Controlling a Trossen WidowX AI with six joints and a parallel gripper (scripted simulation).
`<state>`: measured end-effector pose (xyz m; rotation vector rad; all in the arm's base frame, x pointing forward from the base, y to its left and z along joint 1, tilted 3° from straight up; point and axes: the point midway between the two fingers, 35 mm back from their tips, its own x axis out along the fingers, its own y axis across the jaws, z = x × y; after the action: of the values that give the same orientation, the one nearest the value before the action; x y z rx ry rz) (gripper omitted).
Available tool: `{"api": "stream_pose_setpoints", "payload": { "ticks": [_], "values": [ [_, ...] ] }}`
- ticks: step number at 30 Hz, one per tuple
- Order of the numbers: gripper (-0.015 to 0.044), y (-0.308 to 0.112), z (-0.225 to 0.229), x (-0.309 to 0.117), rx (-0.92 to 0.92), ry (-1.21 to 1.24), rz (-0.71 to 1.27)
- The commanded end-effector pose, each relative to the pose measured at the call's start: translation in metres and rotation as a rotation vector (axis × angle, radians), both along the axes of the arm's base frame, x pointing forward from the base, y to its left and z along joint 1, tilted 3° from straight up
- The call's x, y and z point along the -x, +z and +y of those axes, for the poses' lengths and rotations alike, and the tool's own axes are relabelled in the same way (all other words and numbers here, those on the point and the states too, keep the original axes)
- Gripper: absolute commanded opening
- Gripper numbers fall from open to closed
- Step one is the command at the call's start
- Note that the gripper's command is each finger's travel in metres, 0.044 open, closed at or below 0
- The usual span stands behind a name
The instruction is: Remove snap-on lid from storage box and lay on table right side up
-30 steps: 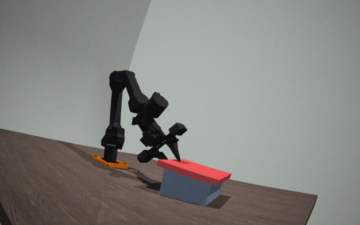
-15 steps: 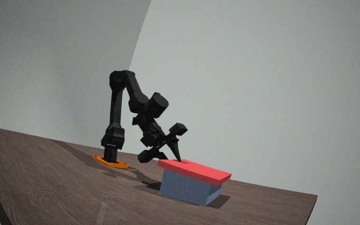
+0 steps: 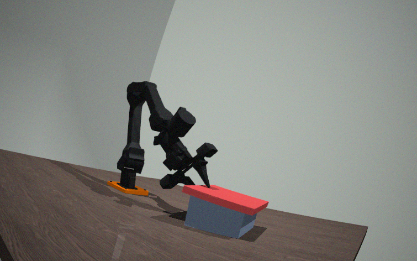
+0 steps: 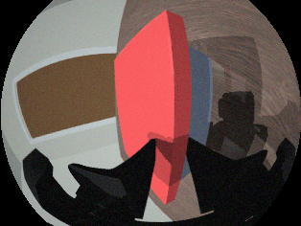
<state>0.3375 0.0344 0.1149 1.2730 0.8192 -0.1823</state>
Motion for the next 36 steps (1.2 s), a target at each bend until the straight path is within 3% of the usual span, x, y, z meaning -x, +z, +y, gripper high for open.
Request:
{"api": "stream_pose_setpoints", "payload": {
  "ticks": [1, 36],
  "values": [
    [0.0, 0.0002, 0.0003, -0.0007, 0.0, -0.001, -0.001],
    [0.0, 0.0034, 0.0014, -0.0022, -0.001, -0.005, -0.003]
  ]
}}
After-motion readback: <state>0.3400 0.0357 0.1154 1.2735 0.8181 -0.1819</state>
